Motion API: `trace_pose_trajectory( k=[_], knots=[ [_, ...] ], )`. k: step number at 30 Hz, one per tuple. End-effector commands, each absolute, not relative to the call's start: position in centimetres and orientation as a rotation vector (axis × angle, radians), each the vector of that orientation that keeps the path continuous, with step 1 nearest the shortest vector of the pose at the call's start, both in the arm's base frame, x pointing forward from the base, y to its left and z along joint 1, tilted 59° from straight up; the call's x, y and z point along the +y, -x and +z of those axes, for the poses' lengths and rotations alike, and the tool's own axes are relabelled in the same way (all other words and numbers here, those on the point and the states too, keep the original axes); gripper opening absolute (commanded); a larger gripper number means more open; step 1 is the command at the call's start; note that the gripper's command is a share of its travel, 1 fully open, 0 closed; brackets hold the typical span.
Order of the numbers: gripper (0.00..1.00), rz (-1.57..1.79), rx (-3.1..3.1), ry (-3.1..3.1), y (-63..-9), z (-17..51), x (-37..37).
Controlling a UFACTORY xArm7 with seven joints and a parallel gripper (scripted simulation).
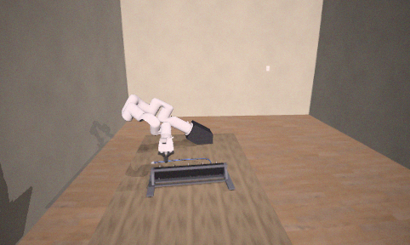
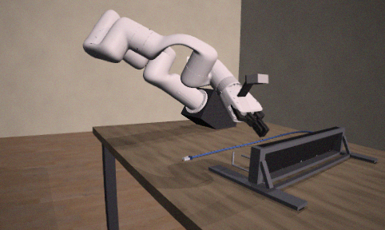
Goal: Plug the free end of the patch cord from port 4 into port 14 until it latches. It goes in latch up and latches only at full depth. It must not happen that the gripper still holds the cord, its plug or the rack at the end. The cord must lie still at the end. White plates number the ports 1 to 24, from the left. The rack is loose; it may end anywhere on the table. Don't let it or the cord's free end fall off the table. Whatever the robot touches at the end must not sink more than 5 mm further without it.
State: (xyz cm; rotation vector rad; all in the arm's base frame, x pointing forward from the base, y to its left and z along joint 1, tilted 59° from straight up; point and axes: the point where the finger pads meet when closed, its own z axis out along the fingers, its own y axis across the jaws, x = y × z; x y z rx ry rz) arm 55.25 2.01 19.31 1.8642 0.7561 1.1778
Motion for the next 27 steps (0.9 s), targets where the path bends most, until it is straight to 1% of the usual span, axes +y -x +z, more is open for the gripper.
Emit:
trace_pose_trajectory(
  k=[1, 27],
  knots=[
    [0.00, 1.182, 0.759, -1.863, -55.28, 19.39, 2.23],
    [0.00, 1.182, 0.759, -1.863, -54.78, 19.53, 2.40]
  ],
)
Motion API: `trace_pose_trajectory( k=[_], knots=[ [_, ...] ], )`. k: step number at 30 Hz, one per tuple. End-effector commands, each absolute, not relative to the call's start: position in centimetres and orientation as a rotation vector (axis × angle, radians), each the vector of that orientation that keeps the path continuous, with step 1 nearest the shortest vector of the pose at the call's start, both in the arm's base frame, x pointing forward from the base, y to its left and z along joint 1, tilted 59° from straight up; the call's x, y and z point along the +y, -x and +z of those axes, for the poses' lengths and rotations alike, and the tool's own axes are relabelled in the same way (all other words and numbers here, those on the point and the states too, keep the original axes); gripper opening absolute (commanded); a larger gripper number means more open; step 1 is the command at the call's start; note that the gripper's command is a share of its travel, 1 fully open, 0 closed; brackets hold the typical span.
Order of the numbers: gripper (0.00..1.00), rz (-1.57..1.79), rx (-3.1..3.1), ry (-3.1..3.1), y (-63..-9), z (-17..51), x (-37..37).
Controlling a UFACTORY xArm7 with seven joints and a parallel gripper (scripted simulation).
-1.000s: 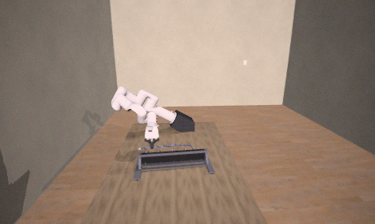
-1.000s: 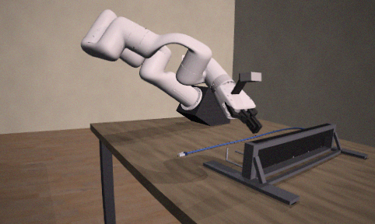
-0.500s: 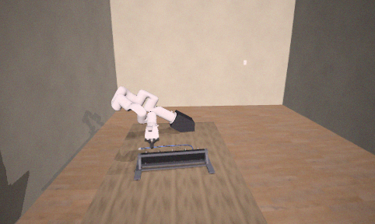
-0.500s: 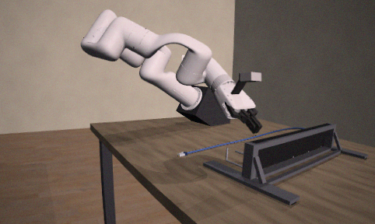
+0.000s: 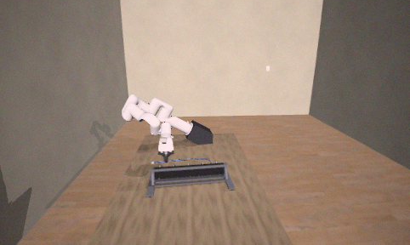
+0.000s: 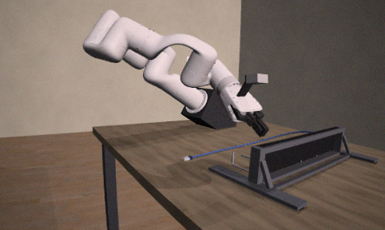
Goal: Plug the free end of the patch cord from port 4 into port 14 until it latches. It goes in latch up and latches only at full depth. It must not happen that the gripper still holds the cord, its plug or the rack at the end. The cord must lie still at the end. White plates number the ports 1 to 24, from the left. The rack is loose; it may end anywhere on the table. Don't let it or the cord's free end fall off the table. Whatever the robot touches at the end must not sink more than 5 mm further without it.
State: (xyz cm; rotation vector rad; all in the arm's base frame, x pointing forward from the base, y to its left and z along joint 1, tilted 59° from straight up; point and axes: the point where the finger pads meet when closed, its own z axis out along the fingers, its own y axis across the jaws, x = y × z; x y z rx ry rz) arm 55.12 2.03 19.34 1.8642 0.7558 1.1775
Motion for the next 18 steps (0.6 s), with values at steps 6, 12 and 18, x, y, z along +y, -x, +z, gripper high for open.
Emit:
trace_pose_trajectory(
  k=[6, 12, 18],
  knots=[
    [0.00, 1.182, 0.759, -1.863, -51.6, 20.4, 3.4],
    [0.00, 1.182, 0.759, -1.863, -47.7, 21.5, 4.7],
    [0.00, 1.182, 0.759, -1.863, -44.3, 22.5, 5.8]
  ],
)
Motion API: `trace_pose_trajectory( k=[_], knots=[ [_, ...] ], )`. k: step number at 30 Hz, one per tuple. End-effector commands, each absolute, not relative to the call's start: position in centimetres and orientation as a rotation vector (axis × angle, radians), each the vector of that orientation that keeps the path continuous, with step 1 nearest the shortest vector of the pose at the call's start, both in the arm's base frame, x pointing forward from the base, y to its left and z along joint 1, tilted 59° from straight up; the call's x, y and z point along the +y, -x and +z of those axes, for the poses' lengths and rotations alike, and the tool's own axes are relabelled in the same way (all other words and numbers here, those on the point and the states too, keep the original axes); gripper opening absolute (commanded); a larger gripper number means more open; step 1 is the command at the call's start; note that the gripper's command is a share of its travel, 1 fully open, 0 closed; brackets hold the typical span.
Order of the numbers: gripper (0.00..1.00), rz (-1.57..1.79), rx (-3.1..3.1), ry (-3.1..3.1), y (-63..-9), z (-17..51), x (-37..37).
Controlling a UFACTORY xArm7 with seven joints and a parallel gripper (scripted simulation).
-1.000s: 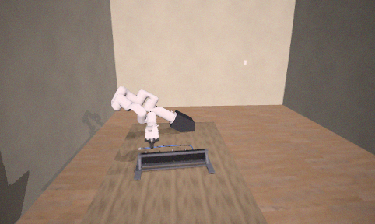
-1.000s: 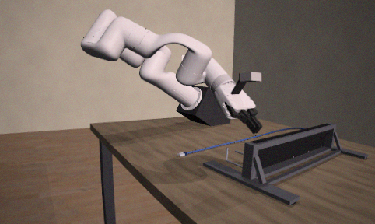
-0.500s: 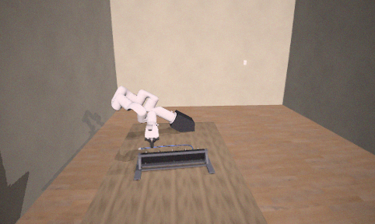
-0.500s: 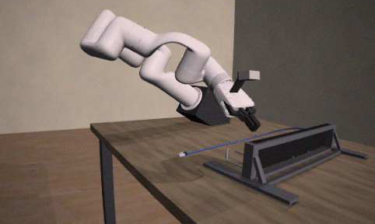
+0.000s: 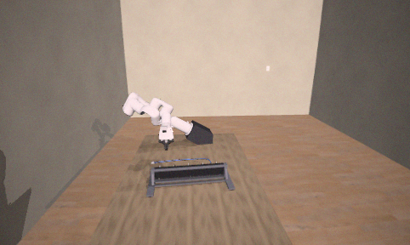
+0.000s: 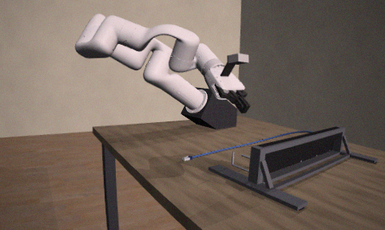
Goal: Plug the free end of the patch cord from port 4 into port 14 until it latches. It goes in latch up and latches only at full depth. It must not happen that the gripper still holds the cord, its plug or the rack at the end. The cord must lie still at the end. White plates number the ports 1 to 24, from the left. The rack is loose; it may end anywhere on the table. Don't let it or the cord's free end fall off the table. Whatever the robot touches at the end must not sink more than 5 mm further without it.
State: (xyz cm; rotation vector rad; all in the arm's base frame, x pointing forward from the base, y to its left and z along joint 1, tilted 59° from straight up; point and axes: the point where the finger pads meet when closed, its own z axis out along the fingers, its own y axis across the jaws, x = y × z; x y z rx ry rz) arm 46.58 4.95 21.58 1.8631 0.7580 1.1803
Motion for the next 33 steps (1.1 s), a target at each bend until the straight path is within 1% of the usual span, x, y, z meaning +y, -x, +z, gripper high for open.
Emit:
trace_pose_trajectory(
  k=[1, 6, 19, 27, 29, 33],
  knots=[
    [0.00, 1.182, 0.759, -1.863, -43.8, 22.6, 6.0],
    [0.00, 1.182, 0.759, -1.863, -42.5, 23.0, 6.4],
    [0.00, 1.137, 0.774, -1.839, -42.6, 23.2, 5.9],
    [0.00, 0.891, 0.852, -1.731, -43.3, 24.3, 3.3],
    [0.00, 0.891, 0.852, -1.731, -43.3, 24.3, 3.3],
    [0.00, 0.715, 0.910, -1.672, -43.5, 24.9, 1.6]
  ],
)
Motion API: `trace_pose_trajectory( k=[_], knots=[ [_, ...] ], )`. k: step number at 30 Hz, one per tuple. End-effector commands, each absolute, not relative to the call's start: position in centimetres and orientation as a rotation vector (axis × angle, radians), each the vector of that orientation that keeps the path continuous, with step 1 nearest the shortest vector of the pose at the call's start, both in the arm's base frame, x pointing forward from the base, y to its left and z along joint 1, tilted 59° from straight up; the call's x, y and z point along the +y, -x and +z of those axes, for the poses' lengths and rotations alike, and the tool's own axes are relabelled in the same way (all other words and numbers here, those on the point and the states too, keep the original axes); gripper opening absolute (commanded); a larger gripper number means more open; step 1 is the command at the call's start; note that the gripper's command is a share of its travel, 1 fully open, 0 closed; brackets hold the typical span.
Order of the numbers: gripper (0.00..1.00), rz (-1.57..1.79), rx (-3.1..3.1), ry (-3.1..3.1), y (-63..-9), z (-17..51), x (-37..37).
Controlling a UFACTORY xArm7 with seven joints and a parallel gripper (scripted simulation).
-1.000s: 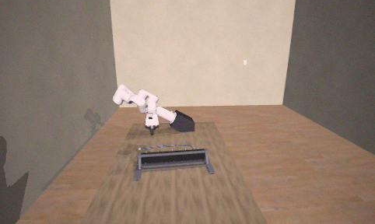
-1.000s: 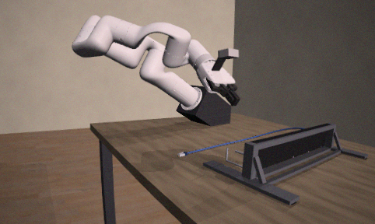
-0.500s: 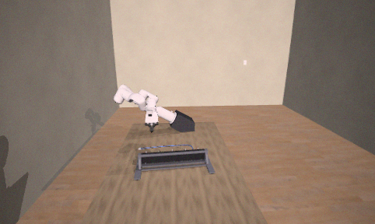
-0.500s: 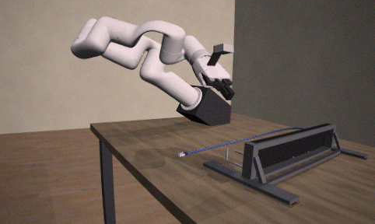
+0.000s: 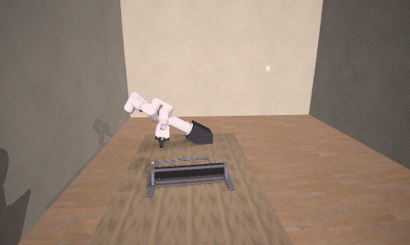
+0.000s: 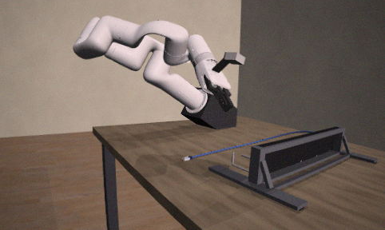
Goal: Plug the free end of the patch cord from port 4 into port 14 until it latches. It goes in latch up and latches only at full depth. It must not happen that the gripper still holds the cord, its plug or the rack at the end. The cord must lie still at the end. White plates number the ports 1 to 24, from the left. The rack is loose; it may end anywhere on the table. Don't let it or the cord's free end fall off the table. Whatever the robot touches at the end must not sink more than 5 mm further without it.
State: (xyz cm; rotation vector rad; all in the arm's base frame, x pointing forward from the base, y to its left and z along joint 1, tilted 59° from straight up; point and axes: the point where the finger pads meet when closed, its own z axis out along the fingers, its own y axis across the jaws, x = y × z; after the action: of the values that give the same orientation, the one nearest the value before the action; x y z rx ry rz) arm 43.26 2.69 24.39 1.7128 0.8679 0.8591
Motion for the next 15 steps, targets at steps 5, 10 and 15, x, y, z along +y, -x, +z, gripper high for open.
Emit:
trace_pose_trajectory(
  k=[5, 10, 15],
  knots=[
    [0.00, 0.544, 0.969, -1.624, -43.5, 25.3, -0.1],
    [0.00, 0.368, 1.036, -1.582, -43.3, 25.6, -1.7],
    [0.00, 0.206, 1.103, -1.548, -42.9, 25.8, -3.1]
  ],
)
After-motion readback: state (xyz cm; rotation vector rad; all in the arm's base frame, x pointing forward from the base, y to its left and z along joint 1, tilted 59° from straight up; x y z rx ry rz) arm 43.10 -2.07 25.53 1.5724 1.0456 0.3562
